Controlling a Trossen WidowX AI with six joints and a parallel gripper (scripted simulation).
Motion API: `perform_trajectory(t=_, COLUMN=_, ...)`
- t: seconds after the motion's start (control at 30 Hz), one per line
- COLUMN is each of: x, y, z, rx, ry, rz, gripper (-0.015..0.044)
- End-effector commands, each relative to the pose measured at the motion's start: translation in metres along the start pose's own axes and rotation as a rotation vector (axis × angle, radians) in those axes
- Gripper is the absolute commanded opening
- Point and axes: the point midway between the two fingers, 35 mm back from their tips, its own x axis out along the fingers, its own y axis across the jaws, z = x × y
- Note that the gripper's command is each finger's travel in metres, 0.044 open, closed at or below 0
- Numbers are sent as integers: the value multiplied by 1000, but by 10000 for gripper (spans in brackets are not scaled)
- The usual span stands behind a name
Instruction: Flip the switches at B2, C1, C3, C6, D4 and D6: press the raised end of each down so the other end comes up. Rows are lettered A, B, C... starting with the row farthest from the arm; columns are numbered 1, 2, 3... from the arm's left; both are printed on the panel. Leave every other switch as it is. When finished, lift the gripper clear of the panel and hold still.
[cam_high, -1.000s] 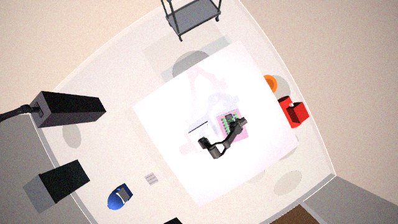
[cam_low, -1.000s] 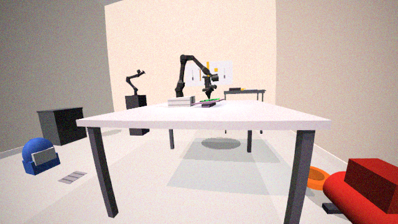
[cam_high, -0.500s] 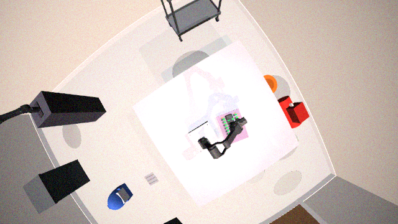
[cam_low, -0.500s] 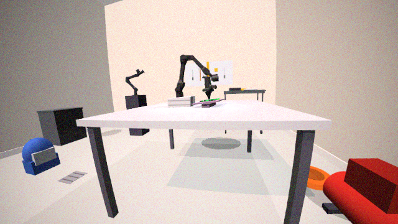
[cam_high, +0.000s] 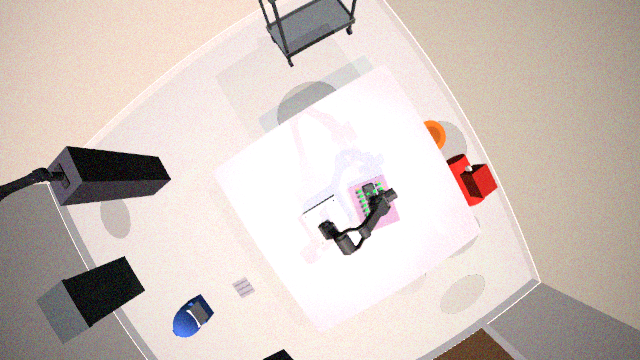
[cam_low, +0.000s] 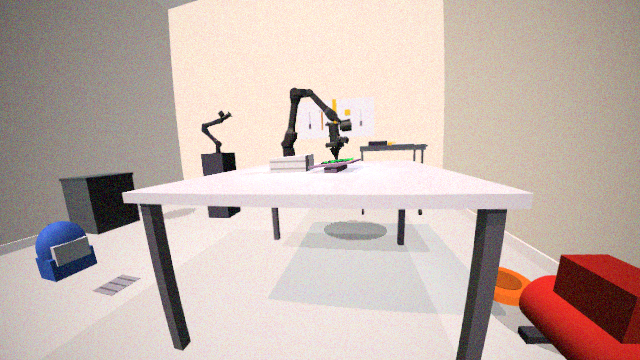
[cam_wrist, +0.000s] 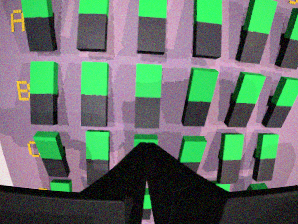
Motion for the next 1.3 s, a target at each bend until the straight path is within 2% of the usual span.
perform_trajectory(t=0.0, x=1, y=0, z=0, rx=-4, ry=0, rz=3, gripper=0)
perform_trajectory(t=0.57, x=3, y=0, z=0, rx=-4, ry=0, rz=3, gripper=0)
perform_trajectory(t=0.63, x=-8, y=0, z=1, rx=-1, ry=-4, rz=0, gripper=0)
perform_trajectory(t=0.77, x=-59, y=0, z=-2, rx=-4, ry=-24, rz=3, gripper=0)
perform_trajectory(t=0.93, x=-62, y=-2, z=-2, rx=-4, ry=-25, rz=3, gripper=0)
perform_trajectory(t=1.17, x=-61, y=-80, z=-18, rx=-5, ry=-24, rz=-5, gripper=0)
perform_trajectory(t=1.27, x=-61, y=-88, z=-20, rx=-5, ry=-24, rz=-6, gripper=0)
